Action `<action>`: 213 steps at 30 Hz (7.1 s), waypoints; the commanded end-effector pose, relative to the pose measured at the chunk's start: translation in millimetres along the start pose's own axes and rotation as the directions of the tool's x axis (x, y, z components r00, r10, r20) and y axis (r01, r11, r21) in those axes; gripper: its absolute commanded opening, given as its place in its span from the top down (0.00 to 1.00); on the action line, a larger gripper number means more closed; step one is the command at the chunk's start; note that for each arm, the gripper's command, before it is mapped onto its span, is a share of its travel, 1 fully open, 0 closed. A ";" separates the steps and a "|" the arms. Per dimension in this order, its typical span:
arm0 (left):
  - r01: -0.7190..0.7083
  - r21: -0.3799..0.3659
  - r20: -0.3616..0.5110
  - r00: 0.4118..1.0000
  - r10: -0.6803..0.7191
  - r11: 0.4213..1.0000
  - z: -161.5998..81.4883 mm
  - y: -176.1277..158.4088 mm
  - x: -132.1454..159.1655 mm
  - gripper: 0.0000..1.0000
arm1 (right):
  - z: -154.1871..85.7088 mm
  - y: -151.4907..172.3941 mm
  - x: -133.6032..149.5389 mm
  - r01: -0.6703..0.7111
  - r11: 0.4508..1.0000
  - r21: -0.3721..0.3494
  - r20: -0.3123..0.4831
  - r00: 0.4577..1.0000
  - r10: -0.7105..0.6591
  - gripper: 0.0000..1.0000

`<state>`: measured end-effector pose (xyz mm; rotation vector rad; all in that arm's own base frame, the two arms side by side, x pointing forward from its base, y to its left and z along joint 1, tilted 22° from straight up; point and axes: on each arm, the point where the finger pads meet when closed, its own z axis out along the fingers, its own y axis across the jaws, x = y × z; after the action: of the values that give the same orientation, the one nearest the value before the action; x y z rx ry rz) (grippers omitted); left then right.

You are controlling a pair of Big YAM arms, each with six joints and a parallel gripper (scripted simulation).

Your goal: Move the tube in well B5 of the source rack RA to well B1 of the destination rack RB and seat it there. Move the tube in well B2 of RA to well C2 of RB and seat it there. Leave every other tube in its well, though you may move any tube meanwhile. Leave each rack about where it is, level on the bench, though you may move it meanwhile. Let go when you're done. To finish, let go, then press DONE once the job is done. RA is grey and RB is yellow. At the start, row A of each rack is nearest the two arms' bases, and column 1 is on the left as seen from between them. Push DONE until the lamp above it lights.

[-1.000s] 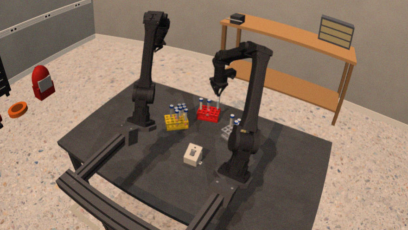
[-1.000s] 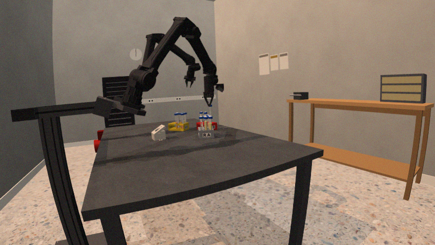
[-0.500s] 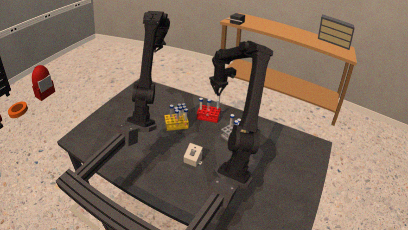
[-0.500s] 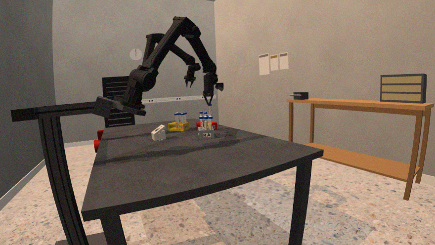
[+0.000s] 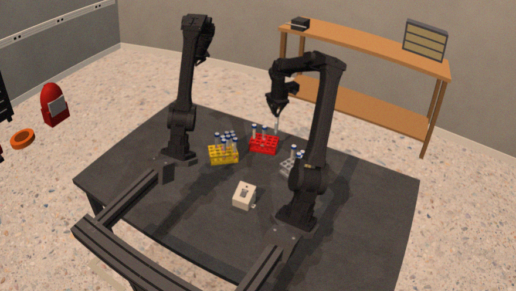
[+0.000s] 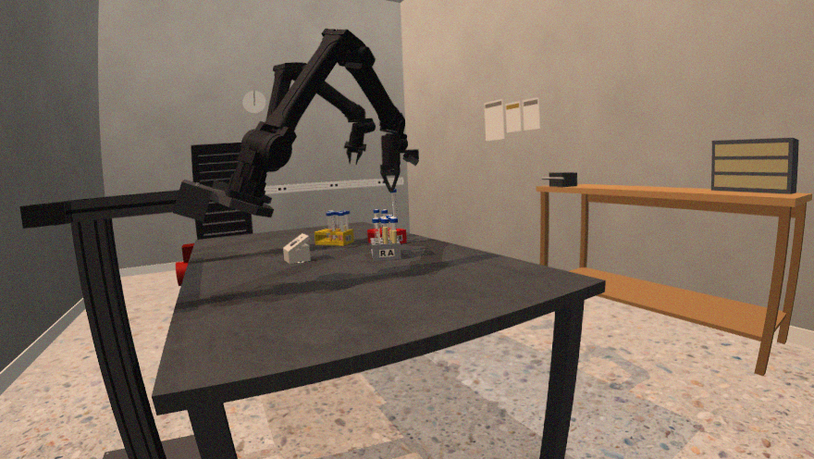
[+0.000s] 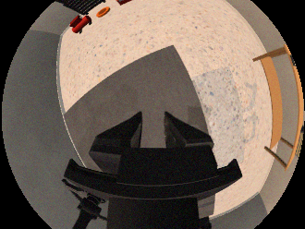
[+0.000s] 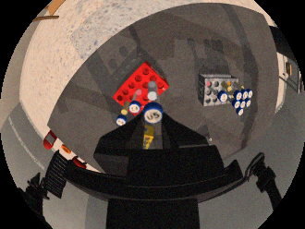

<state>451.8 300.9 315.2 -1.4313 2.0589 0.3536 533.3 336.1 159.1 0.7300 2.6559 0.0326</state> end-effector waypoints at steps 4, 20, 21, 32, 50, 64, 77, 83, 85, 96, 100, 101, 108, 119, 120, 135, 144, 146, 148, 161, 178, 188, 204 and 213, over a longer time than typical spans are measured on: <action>0.013 0.022 0.030 0.999 -0.013 1.000 -12.6 -5.1 -14.9 0.70 | -14.6 2.1 8.8 -0.006 0.999 -0.035 0.014 1.000 0.007 1.00; 0.013 0.022 0.030 0.999 -0.013 1.000 -12.6 -5.1 -14.9 0.70 | -10.7 -16.6 25.6 -0.008 0.999 -0.037 0.015 1.000 0.009 1.00; 0.013 0.022 0.030 0.999 -0.013 1.000 -12.6 -5.1 -14.9 0.70 | -11.0 -17.4 27.7 -0.007 0.999 -0.038 0.014 1.000 0.007 1.00; 0.013 0.022 0.030 0.999 -0.013 1.000 -12.6 -5.1 -14.9 0.70 | -8.7 -30.4 41.8 -0.006 0.999 -0.038 0.013 1.000 0.006 1.00; 0.013 0.022 0.030 0.999 -0.013 1.000 -12.6 -5.1 -14.9 0.70 | 1.3 -32.2 90.9 0.001 1.000 -0.019 0.006 1.000 0.000 1.00; 0.013 0.022 0.030 0.999 -0.013 1.000 -12.6 -5.1 -14.9 0.70 | 5.7 -32.2 99.5 0.164 0.986 -0.011 0.009 0.986 -0.164 1.00; 0.013 0.022 0.030 0.999 -0.013 1.000 -12.6 -5.1 -14.9 0.70 | 4.1 -30.8 102.0 0.453 0.891 -0.013 0.012 0.891 -0.453 1.00; 0.013 0.022 0.030 0.999 -0.013 1.000 -12.6 -5.1 -14.9 0.70 | 12.3 -28.2 137.4 0.478 0.878 0.000 -0.002 0.878 -0.478 1.00; 0.013 0.022 0.030 0.999 -0.013 1.000 -12.6 -5.1 -14.9 0.70 | 12.4 -27.6 140.7 0.462 0.887 0.000 -0.002 0.887 -0.462 1.00; 0.013 0.022 0.030 0.999 -0.013 1.000 -12.6 -5.1 -14.9 0.70 | 12.2 -21.6 173.7 0.459 0.888 0.000 -0.002 0.888 -0.459 1.00; 0.013 0.022 0.030 0.999 -0.013 1.000 -12.6 -5.1 -14.9 0.70 | 9.7 -15.3 185.4 0.456 0.890 -0.007 0.003 0.890 -0.456 1.00; 0.013 0.022 0.030 0.999 -0.013 1.000 -12.6 -5.1 -14.9 0.70 | 8.6 -13.3 188.2 0.455 0.890 -0.009 0.005 0.890 -0.455 1.00; 0.013 0.022 0.030 0.999 -0.013 1.000 -12.6 -5.1 -14.9 0.70 | 0.4 0.2 201.0 0.449 0.893 -0.027 0.015 0.894 -0.449 1.00; 0.013 0.022 0.030 0.999 -0.013 1.000 -12.6 -5.1 -14.9 0.70 | -3.4 7.0 233.5 0.451 0.892 -0.022 0.011 0.892 -0.451 1.00; 0.013 0.022 0.030 0.999 -0.013 1.000 -12.6 -5.1 -14.9 0.70 | -3.4 7.0 233.5 0.451 0.892 -0.022 0.011 0.892 -0.451 1.00; 0.013 0.022 0.030 0.999 -0.013 1.000 -12.6 -5.1 -14.9 0.70 | -5.9 16.1 284.5 0.451 0.892 -0.023 0.009 0.892 -0.451 1.00; 0.013 0.022 0.030 0.999 -0.013 1.000 -12.6 -5.1 -14.9 0.70 | -7.2 20.3 308.3 0.451 0.892 -0.023 0.008 0.892 -0.451 1.00; 0.013 0.022 0.030 0.999 -0.013 1.000 -12.6 -5.1 -14.9 0.70 | -7.6 21.5 315.0 0.451 0.892 -0.023 0.008 0.892 -0.451 1.00; 0.013 0.022 0.030 0.999 -0.013 1.000 -12.6 -5.1 -14.9 0.70 | -7.9 22.7 321.8 0.451 0.892 -0.024 0.007 0.892 -0.451 1.00; 0.013 0.022 0.030 0.999 -0.013 1.000 -12.6 -5.1 -14.9 0.70 | -2.6 38.2 301.3 0.448 0.894 -0.014 0.005 0.894 -0.448 1.00; 0.013 0.022 0.030 0.999 -0.013 1.000 -12.6 -5.1 -14.9 0.70 | -1.3 61.5 290.6 0.444 0.896 -0.013 0.004 0.896 -0.444 1.00; 0.013 0.022 0.030 0.999 -0.013 1.000 -12.6 -5.1 -14.9 0.70 | -2.0 74.0 286.5 0.444 0.896 -0.014 0.004 0.896 -0.444 1.00; 0.013 0.022 0.030 0.999 -0.013 1.000 -12.6 -5.1 -14.9 0.70 | -2.3 97.3 279.7 0.446 0.895 -0.016 0.004 0.895 -0.446 1.00; 0.013 0.022 0.030 0.999 -0.013 1.000 -12.6 -5.1 -14.9 0.70 | -2.9 109.7 275.9 0.447 0.894 -0.016 0.005 0.895 -0.447 1.00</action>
<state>451.8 300.9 315.2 -1.4313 2.0589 0.3536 352.6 552.4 59.9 0.0932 2.7606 -0.1060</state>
